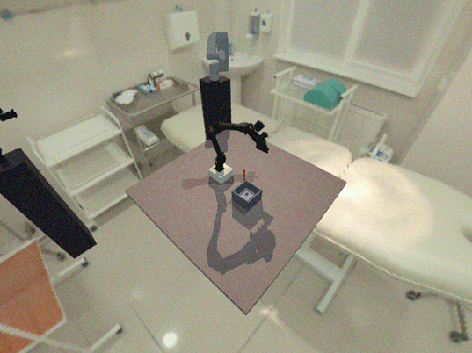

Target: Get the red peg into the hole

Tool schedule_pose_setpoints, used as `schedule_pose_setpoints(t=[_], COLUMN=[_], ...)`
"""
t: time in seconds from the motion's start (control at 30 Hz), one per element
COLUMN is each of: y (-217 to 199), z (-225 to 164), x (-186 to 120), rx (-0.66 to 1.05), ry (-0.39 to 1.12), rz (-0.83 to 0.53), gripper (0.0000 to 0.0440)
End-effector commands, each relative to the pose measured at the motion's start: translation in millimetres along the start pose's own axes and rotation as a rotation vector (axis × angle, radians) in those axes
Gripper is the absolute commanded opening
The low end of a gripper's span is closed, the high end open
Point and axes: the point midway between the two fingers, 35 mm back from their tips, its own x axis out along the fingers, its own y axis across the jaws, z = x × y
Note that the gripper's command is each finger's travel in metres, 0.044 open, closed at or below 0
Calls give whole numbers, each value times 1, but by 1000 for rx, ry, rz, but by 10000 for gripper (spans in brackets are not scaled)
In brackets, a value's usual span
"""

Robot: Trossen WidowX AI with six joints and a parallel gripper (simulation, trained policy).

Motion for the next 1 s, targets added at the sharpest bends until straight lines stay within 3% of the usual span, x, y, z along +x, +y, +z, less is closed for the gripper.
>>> schedule_pose_setpoints(t=[0.0,0.47,0.97], y=[3,11,15], z=[-21,-94,-164], x=[7,18,12], rx=[102,501,904], ry=[74,375,699], rz=[29,43,-90], gripper=[440,440,440])
